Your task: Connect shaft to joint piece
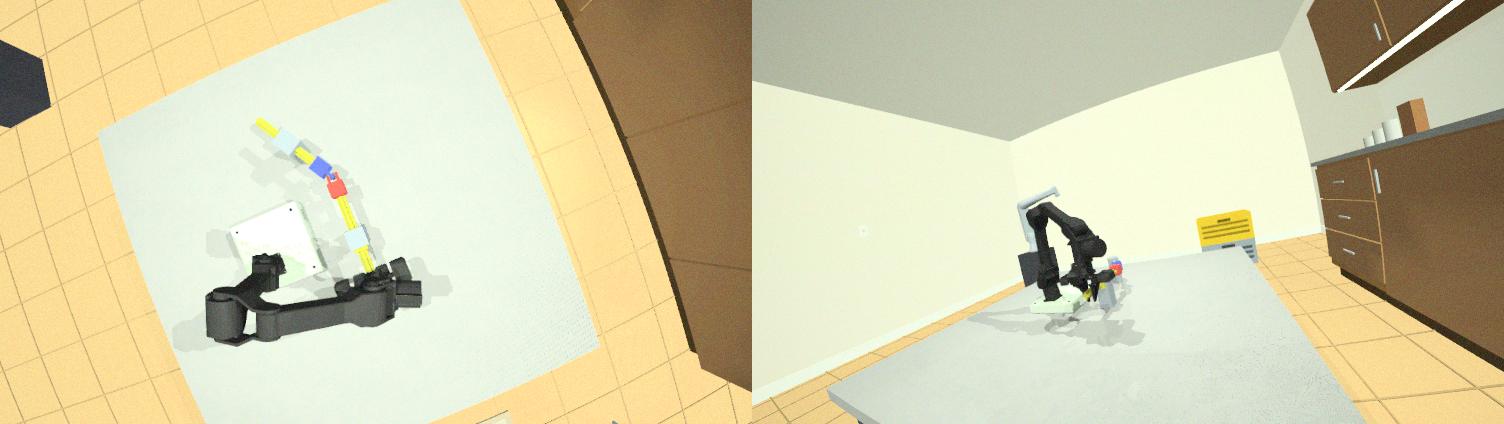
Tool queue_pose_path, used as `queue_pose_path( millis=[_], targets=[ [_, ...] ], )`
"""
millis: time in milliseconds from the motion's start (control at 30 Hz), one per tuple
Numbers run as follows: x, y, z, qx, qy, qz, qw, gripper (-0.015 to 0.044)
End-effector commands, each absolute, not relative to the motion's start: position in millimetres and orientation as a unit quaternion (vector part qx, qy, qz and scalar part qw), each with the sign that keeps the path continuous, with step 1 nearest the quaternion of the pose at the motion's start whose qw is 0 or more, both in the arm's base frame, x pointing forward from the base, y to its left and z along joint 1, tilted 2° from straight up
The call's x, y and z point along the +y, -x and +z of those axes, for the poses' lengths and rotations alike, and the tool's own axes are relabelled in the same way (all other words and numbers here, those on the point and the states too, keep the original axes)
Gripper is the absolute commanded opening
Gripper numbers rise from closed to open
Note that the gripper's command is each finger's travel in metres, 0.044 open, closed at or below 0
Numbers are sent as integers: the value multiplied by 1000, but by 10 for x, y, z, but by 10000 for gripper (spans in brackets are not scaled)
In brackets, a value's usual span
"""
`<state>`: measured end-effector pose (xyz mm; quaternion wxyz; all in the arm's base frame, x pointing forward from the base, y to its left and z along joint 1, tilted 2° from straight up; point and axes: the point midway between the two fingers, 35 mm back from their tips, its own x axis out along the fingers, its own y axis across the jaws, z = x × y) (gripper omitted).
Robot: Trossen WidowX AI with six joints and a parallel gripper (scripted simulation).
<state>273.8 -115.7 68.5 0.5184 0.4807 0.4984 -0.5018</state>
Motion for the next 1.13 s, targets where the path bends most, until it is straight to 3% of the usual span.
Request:
queue_pose_path(
  millis=[0,467,1100],
  targets=[
    [-1157,-2740,685,499,-480,-502,519,67],
    [-1157,-2740,685,499,-480,-502,519,434],
    [-1153,-2738,983,497,-482,-500,520,440]
  ],
)
